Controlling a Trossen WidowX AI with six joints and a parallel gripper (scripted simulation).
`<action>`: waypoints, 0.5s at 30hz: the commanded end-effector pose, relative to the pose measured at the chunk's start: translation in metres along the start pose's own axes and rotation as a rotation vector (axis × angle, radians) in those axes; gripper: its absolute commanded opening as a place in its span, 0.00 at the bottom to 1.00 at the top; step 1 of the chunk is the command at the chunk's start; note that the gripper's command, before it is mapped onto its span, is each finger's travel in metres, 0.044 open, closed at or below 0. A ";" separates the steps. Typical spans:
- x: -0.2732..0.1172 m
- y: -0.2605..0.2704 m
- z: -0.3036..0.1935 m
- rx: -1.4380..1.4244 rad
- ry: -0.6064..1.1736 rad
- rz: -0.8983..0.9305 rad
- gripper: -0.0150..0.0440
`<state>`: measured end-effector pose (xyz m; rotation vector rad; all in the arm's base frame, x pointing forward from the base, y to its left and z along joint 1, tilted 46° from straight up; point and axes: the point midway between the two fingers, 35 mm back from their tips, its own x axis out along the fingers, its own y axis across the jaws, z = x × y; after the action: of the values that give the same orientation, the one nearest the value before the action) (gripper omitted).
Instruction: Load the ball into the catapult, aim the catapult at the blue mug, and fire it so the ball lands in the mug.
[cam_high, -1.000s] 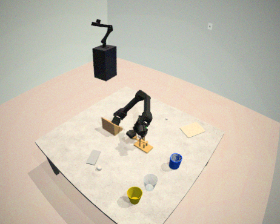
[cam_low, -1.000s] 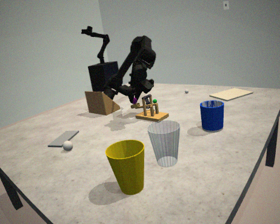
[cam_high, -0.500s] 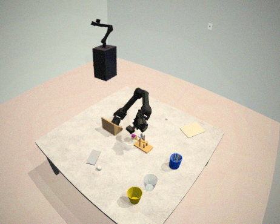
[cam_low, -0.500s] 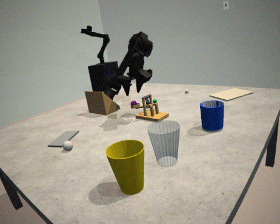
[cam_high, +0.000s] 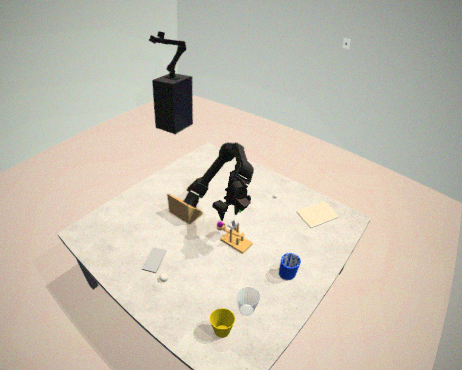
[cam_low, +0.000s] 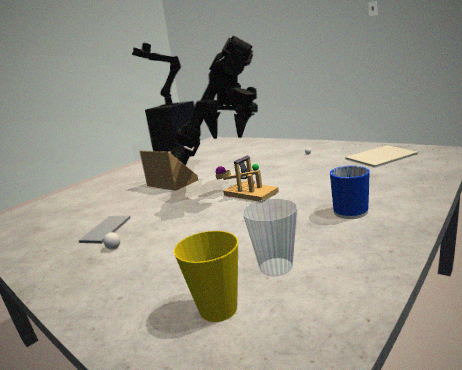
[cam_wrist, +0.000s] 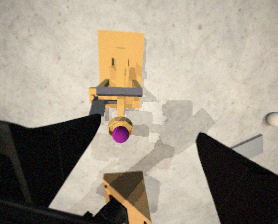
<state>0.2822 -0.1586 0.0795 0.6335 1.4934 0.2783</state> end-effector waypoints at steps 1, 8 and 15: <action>-0.010 -0.005 0.044 0.046 -0.131 -0.015 1.00; -0.032 -0.008 0.118 0.116 -0.350 0.002 1.00; -0.061 0.002 0.189 0.161 -0.561 0.085 1.00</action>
<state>0.4303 -0.2235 0.1085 0.7818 1.0589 0.0388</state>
